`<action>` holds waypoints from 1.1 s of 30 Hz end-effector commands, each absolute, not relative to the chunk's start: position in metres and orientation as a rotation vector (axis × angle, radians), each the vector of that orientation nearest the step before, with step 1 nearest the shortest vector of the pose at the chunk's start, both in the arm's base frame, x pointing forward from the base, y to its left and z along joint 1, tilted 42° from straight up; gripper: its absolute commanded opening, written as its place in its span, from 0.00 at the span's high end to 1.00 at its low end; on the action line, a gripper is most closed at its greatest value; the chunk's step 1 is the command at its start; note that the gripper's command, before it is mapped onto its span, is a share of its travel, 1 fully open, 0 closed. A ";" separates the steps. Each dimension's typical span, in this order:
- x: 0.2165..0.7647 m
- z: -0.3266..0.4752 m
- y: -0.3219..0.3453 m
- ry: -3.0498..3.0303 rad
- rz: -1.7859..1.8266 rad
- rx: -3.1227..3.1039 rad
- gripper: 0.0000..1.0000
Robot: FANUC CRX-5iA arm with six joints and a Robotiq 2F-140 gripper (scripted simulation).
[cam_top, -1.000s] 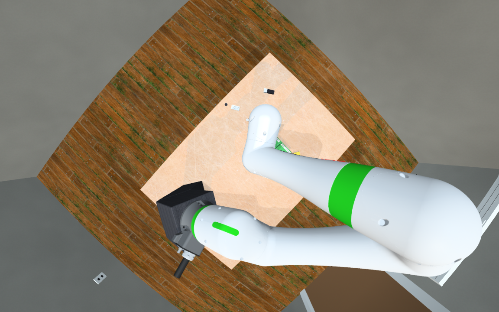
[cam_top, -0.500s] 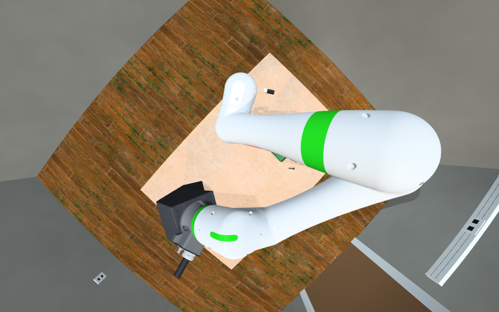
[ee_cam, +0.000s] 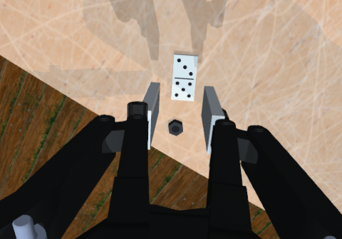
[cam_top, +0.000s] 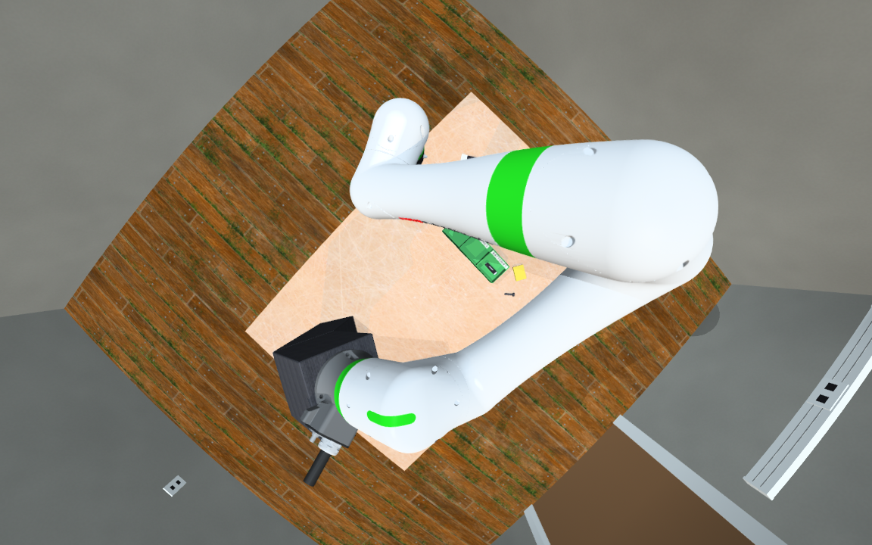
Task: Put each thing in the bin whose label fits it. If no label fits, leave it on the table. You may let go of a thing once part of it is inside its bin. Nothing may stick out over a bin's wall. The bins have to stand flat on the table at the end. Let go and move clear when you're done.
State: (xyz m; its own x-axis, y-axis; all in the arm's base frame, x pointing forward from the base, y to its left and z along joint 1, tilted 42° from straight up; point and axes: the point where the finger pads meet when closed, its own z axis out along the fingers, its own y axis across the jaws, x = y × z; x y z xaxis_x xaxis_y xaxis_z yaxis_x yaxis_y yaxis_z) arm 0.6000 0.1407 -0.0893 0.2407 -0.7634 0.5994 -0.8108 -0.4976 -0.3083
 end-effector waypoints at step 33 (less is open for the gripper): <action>0.616 -0.112 0.125 -1.539 1.108 2.422 0.68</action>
